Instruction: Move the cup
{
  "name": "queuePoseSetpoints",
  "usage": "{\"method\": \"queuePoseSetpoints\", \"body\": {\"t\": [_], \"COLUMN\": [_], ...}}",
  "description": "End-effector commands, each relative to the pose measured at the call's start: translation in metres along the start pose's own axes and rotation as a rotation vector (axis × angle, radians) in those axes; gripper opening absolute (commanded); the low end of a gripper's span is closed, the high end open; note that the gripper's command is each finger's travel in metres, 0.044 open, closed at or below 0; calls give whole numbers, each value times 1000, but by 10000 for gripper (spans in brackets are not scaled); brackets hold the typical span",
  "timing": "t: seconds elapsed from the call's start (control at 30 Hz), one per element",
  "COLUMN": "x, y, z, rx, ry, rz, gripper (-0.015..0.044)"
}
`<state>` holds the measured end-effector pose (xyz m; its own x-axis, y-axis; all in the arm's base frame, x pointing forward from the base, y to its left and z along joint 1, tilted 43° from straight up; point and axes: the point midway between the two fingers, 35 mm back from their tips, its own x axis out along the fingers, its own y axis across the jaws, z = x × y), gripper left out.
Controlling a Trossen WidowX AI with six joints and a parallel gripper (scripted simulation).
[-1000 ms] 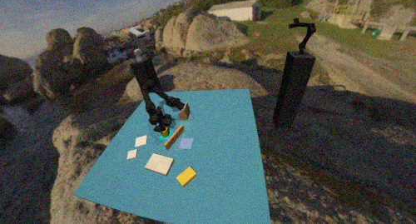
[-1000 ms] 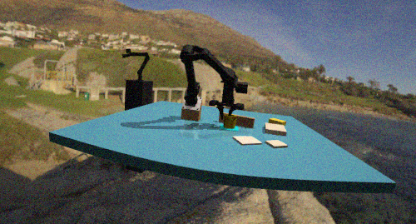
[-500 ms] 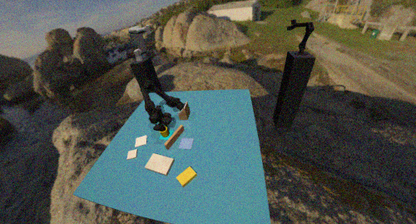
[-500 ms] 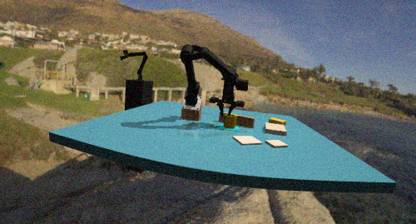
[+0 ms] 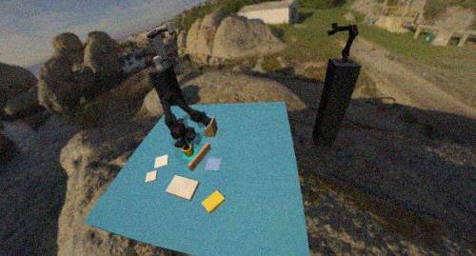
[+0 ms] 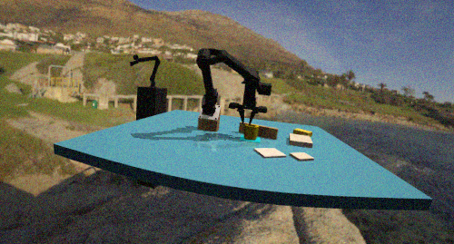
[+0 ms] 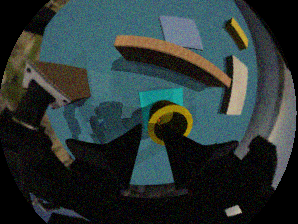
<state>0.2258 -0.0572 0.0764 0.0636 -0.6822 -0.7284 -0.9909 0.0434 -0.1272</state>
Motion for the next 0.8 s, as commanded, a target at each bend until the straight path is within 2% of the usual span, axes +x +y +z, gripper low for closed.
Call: {"method": "queuePoseSetpoints", "body": {"t": [0.0, 0.47, 0.77], "x": [-7, -20, -17], "y": [-2, 2, 2], "z": [0, 1, 1], "rx": [7, 5, -3], "ry": [-4, -1, 3], "rz": [-3, -2, 1], "gripper": [147, 147, 383]}}
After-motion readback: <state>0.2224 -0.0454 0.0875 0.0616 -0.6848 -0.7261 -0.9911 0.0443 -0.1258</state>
